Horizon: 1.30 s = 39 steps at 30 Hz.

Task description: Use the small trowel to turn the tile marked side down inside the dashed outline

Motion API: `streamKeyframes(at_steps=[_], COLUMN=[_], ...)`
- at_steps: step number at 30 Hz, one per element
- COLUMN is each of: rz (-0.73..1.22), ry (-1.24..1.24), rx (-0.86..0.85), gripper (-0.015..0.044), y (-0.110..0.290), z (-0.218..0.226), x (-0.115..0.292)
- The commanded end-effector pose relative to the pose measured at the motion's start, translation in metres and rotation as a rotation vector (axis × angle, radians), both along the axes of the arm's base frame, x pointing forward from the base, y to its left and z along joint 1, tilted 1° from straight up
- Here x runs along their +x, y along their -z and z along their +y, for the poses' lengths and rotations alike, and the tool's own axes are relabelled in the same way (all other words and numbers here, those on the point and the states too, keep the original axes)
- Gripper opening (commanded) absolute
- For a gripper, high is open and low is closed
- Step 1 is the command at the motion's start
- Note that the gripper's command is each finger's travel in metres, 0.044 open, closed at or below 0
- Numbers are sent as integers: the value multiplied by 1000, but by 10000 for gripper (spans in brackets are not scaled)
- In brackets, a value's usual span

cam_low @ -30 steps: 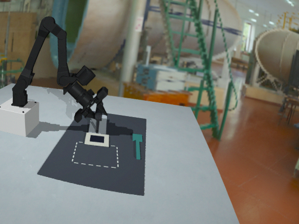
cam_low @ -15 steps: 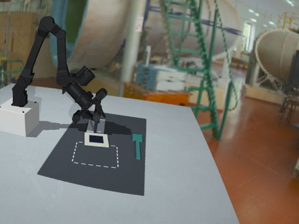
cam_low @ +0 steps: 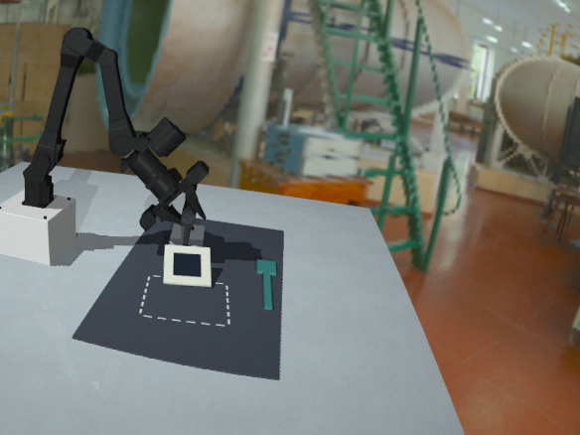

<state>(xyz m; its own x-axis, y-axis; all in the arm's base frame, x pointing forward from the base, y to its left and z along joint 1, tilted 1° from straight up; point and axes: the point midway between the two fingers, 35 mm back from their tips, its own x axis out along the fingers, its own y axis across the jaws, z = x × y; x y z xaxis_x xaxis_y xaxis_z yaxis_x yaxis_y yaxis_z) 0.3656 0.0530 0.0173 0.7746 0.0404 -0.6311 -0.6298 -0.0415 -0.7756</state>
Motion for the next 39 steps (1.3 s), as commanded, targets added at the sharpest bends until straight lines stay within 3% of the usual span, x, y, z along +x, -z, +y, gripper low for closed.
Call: streamKeyframes(at_steps=[1, 39], rz=[-31, -31], ry=[1, 1], rx=[2, -4], gripper=[0, 0], y=[-16, -29], z=[-5, -72], x=[5, 8])
